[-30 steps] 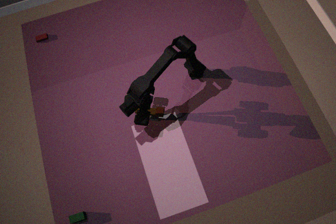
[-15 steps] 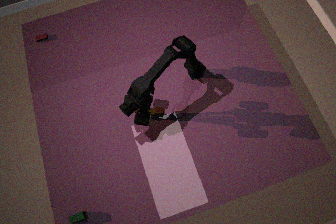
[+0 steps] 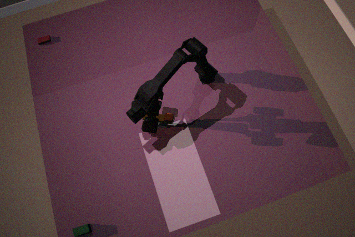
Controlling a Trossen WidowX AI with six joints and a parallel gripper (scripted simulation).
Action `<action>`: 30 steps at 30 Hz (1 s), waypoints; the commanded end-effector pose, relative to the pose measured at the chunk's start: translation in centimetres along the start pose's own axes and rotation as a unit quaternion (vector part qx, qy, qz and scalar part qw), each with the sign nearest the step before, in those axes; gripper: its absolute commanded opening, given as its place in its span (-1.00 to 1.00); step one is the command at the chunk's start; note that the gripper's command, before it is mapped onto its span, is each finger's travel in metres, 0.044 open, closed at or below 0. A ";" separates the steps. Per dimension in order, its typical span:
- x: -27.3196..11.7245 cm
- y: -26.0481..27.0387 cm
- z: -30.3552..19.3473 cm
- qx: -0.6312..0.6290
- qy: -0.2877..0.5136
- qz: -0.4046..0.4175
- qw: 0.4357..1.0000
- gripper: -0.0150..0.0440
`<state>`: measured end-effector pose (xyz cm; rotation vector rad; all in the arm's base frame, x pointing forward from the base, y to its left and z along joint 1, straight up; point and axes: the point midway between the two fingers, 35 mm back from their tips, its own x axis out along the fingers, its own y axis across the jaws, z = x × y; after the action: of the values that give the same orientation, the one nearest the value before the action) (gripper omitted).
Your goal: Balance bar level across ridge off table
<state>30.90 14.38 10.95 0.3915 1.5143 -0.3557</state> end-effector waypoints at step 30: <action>-10.0 0.0 0.0 0.000 -0.001 0.001 1.000 1.00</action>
<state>30.61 14.25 20.93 0.3972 1.5042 -0.3490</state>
